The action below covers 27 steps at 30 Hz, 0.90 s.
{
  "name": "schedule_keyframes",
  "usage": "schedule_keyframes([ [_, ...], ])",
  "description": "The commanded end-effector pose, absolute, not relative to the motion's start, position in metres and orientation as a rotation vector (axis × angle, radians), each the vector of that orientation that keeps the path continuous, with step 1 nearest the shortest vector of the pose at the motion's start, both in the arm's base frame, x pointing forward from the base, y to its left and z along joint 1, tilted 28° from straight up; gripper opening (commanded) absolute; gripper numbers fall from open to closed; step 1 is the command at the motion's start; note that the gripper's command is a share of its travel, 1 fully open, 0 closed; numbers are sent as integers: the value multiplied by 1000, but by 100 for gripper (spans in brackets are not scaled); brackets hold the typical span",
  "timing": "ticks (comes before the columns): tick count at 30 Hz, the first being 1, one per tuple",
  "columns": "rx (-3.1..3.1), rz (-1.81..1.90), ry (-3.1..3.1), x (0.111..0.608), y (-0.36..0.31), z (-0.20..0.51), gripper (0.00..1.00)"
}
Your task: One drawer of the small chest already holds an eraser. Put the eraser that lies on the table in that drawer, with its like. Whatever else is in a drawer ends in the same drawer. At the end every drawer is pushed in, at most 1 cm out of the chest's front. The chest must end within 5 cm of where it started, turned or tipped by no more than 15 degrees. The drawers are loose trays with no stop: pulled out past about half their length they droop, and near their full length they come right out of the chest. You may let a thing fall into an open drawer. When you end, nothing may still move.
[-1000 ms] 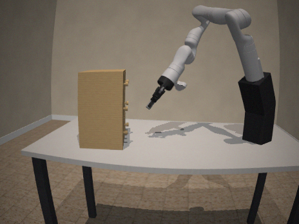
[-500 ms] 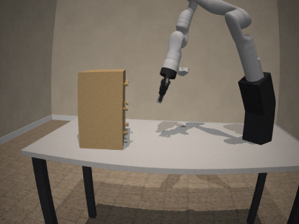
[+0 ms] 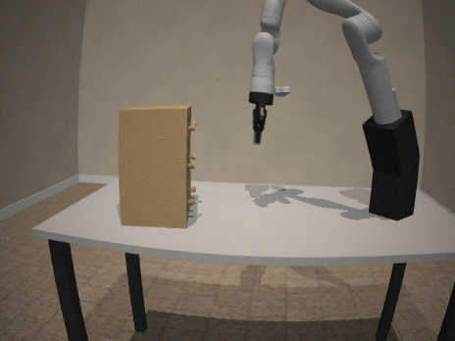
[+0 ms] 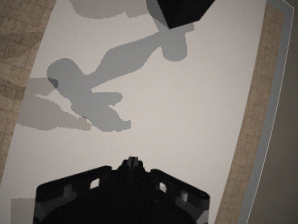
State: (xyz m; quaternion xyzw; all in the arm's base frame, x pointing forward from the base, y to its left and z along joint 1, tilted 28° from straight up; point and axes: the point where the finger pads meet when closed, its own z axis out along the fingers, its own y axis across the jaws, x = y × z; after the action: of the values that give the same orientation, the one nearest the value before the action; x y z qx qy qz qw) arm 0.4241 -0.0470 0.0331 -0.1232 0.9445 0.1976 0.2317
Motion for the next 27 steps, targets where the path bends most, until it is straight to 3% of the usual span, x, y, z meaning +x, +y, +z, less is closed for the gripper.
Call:
schedule_keyframes([
  [1,-359,486,2620,422,-55,40,0],
  [27,-348,412,2695,406,-71,43,0],
])
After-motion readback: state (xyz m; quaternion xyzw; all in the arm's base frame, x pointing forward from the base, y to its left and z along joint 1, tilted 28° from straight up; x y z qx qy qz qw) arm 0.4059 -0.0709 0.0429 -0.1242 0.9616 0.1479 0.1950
